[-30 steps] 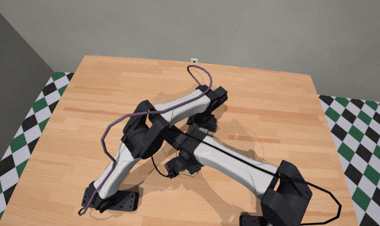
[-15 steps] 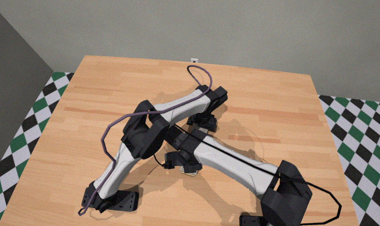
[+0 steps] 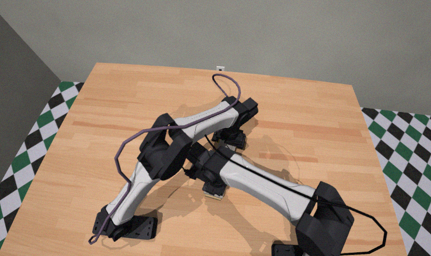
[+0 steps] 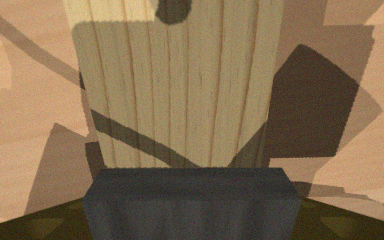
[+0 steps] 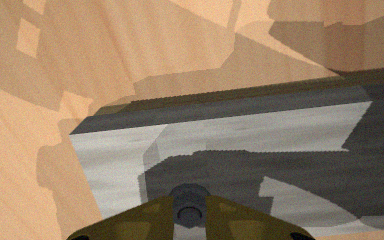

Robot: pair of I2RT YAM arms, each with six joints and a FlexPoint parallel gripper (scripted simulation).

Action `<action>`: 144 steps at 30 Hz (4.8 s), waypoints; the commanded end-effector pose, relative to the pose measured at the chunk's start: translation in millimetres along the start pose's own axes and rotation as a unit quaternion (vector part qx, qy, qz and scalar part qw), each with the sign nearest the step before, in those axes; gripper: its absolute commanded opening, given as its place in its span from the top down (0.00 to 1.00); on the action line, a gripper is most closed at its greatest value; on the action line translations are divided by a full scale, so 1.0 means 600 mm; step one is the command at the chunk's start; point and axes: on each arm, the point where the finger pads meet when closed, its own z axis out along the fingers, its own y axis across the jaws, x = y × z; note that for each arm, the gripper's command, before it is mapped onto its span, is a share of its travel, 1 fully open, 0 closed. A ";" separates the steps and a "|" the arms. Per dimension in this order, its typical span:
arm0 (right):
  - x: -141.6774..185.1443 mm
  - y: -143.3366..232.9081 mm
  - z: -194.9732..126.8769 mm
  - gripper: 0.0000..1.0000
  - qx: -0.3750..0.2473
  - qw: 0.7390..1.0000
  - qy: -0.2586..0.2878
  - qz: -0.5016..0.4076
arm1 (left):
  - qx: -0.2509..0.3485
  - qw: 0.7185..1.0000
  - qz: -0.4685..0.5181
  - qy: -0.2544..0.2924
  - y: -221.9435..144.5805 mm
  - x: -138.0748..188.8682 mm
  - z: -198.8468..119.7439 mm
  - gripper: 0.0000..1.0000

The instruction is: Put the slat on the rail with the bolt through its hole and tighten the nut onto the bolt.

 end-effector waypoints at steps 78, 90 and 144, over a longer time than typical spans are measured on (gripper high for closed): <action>0.005 0.003 0.006 0.86 0.002 0.465 0.009 0.885 | 0.004 1.000 0.002 -0.009 -0.001 -0.006 -0.012 0.33; -0.005 -0.001 -0.007 0.64 -0.007 0.461 -0.005 0.887 | 0.004 1.000 0.002 -0.009 -0.001 -0.006 -0.012 0.33; -0.008 -0.001 -0.033 0.64 0.001 1.000 -0.015 -0.026 | 0.004 1.000 0.002 -0.009 -0.001 -0.006 -0.012 0.33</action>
